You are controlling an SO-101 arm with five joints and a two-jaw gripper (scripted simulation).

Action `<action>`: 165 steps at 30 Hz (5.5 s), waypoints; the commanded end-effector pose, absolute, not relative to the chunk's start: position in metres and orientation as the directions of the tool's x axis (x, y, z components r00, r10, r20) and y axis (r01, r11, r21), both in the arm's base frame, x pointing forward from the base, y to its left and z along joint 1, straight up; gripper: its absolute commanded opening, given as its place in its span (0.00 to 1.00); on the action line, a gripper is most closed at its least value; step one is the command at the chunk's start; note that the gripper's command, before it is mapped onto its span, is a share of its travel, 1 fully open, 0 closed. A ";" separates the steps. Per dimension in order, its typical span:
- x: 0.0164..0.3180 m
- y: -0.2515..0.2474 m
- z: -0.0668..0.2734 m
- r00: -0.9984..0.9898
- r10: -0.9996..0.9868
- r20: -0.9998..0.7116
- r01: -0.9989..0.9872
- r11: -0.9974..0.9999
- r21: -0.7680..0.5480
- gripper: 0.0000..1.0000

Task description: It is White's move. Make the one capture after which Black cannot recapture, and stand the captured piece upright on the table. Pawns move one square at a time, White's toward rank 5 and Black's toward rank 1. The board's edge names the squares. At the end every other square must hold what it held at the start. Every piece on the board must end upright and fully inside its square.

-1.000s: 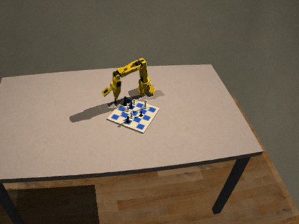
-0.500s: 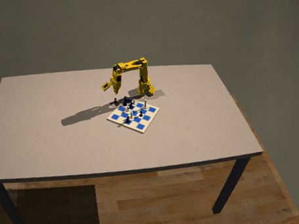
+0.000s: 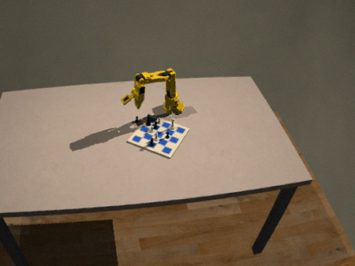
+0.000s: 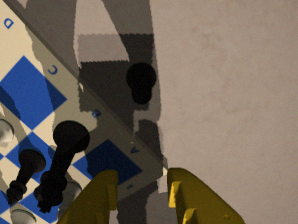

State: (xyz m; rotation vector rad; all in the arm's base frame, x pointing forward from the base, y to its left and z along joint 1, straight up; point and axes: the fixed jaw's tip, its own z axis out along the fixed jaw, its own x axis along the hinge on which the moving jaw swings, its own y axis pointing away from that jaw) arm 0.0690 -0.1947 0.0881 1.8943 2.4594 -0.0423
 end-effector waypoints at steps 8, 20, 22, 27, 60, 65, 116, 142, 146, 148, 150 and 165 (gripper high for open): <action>0.093 -0.184 0.093 -0.374 0.925 -0.064 0.927 0.375 0.003 0.09; 0.152 -0.135 0.094 -0.693 0.718 -0.067 0.719 0.695 0.003 0.09; 0.154 -0.133 0.094 -0.702 0.709 -0.068 0.710 0.704 0.003 0.09; 0.154 -0.133 0.094 -0.703 0.708 -0.068 0.710 0.705 0.003 0.09; 0.153 -0.129 0.090 -0.704 0.709 -0.035 0.710 0.704 0.002 0.09; 0.153 -0.129 0.088 -0.704 0.709 -0.033 0.710 0.704 0.002 0.09; 0.154 -0.129 0.017 -0.704 0.710 -0.024 0.710 0.704 0.001 0.09; 0.152 -0.128 0.017 -0.704 0.710 -0.024 0.710 0.704 0.001 0.09; 0.153 -0.128 0.017 -0.704 0.710 -0.024 0.710 0.704 0.001 0.09; 0.153 -0.129 0.018 -0.704 0.710 -0.024 0.710 0.704 0.001 0.09; 0.153 -0.129 0.019 -0.704 0.710 -0.024 0.710 0.704 0.001 0.09; 0.153 -0.129 0.019 -0.704 0.710 -0.024 0.710 0.704 0.001 0.09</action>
